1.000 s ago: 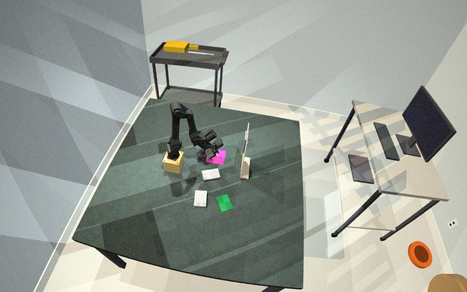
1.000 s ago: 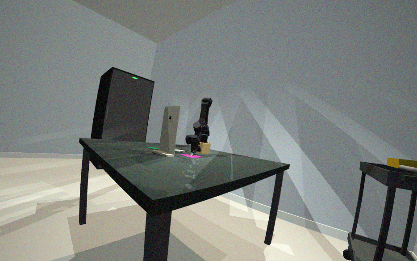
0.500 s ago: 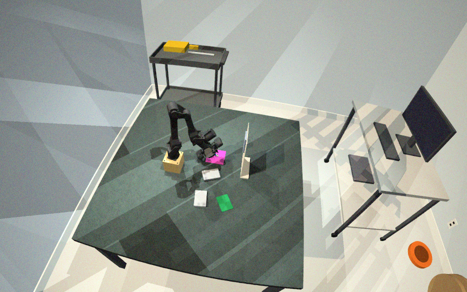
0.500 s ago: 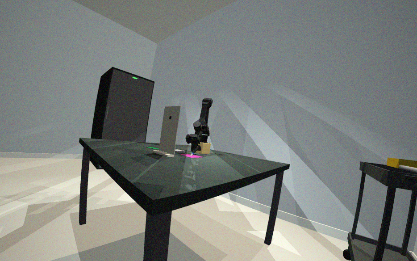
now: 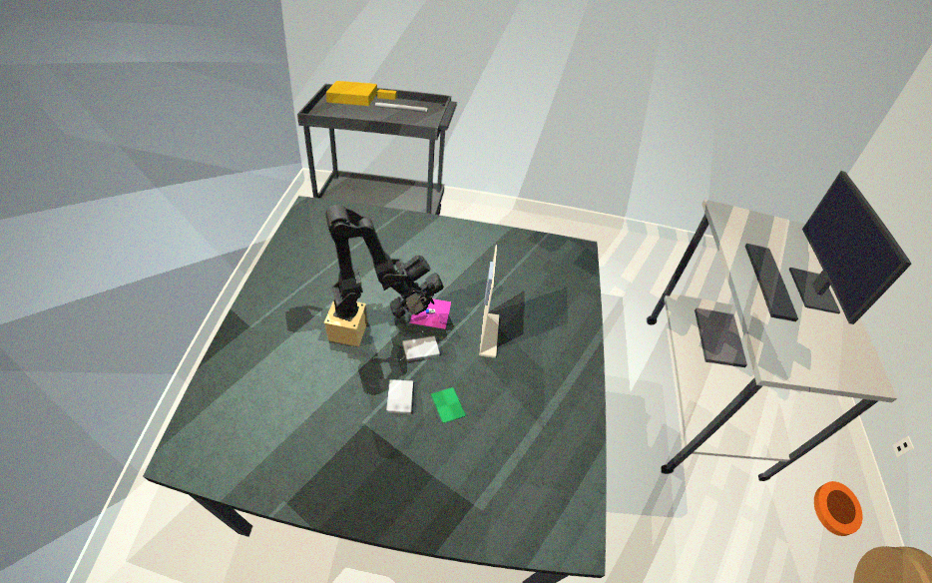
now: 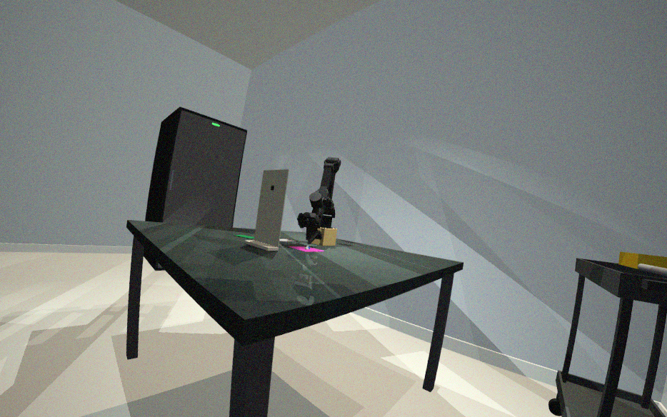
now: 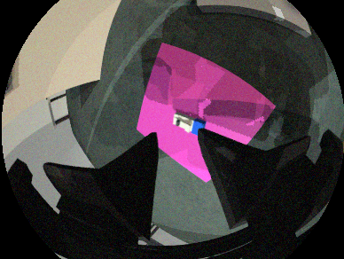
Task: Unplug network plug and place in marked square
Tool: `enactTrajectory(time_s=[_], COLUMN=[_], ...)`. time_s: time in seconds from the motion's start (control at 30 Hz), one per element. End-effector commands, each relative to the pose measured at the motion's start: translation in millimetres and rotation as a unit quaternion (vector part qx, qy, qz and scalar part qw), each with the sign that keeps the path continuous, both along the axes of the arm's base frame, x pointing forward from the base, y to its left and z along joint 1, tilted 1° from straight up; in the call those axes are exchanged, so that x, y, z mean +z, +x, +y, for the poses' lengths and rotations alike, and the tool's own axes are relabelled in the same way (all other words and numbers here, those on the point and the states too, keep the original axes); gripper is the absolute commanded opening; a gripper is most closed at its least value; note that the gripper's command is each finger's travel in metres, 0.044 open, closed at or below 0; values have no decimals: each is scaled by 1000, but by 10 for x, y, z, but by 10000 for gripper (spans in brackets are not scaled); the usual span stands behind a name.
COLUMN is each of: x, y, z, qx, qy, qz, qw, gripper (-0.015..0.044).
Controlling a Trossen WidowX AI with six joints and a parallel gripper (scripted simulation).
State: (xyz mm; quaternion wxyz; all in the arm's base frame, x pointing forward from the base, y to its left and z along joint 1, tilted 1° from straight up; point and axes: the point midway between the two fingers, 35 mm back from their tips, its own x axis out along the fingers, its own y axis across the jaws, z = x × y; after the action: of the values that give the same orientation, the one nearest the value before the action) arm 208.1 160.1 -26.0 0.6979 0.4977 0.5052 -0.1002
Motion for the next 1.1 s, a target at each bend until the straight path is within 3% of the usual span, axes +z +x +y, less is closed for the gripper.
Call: enactTrajectory(time_s=[0.0, 1.07], x=[47, 288], y=[-5, 1], z=[-5, -10], qx=[2, 1], qy=[2, 2], qz=[-4, -4], qw=[1000, 1000], gripper=[156, 156])
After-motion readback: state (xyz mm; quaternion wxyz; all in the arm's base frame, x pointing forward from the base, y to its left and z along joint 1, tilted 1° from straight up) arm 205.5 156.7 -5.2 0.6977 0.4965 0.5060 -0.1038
